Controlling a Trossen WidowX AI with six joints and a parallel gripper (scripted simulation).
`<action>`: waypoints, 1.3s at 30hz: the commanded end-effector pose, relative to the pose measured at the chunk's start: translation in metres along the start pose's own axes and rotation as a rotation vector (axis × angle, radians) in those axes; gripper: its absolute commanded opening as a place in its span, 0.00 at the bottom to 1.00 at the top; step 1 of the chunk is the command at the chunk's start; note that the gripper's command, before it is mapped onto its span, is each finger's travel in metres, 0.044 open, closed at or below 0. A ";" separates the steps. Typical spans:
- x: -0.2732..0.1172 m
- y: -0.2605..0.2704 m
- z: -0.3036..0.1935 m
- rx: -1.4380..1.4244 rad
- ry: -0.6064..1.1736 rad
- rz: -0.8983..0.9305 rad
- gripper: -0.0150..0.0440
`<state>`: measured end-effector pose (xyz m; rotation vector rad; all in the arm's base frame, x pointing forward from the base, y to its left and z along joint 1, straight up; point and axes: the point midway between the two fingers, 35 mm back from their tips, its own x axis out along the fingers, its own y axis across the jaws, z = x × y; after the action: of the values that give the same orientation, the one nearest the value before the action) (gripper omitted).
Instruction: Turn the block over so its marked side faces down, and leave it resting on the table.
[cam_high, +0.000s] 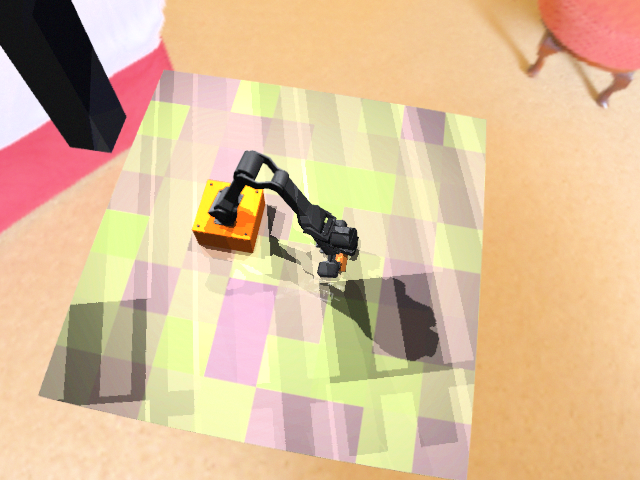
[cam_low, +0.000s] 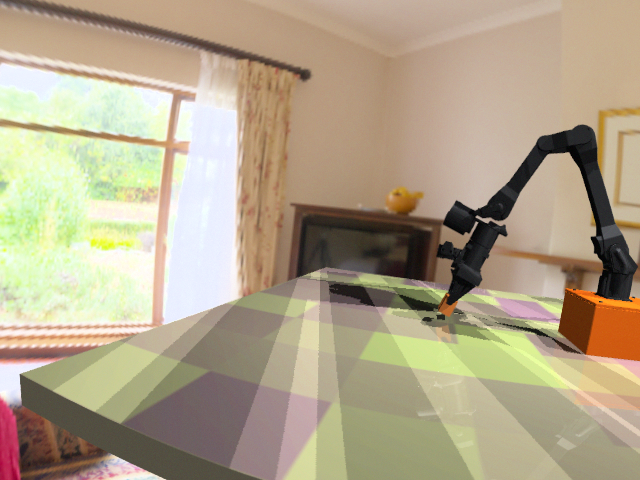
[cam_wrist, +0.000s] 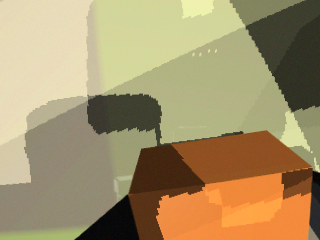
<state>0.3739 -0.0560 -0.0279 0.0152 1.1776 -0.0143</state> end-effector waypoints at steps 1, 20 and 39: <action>-0.002 0.000 -0.003 -0.004 -0.065 0.002 0.25; 0.011 -0.002 -0.004 -0.005 -0.274 0.000 0.25; 0.036 -0.003 -0.009 -0.004 -0.539 0.000 0.25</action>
<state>0.3882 -0.0602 -0.0523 -0.0025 0.6455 -0.0149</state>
